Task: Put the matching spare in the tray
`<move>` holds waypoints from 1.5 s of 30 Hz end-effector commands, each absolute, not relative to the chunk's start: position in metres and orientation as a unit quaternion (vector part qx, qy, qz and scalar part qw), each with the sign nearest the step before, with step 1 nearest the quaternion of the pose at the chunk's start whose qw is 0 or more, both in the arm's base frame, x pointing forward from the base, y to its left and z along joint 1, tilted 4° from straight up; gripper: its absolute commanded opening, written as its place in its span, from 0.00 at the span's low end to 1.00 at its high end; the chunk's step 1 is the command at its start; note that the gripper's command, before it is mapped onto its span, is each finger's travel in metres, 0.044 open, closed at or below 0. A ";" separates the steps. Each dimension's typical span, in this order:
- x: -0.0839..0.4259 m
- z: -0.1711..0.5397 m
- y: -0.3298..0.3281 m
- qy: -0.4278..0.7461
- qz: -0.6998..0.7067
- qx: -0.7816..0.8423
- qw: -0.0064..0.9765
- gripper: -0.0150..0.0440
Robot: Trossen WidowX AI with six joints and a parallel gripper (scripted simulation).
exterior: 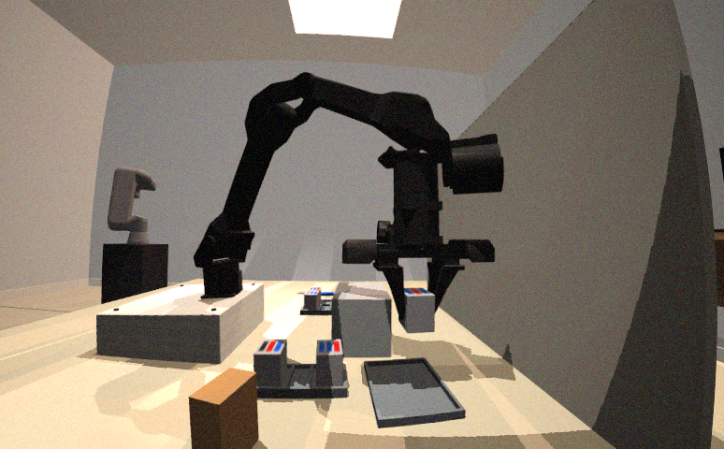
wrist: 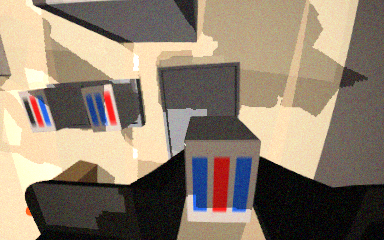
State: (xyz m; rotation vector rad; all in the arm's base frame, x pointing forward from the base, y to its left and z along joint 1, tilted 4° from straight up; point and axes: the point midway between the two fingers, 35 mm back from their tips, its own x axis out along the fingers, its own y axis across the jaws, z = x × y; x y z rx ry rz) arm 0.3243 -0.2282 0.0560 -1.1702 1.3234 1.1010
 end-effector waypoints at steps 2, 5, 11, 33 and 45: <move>0.323 0.049 -0.228 0.549 0.459 -0.485 0.503 0.25; 0.323 0.046 -0.228 0.549 0.459 -0.485 0.503 0.25; 0.322 0.040 -0.229 0.549 0.459 -0.485 0.503 0.25; 0.320 0.018 -0.229 0.549 0.459 -0.485 0.503 0.25; 0.319 0.006 -0.229 0.549 0.459 -0.485 0.503 0.25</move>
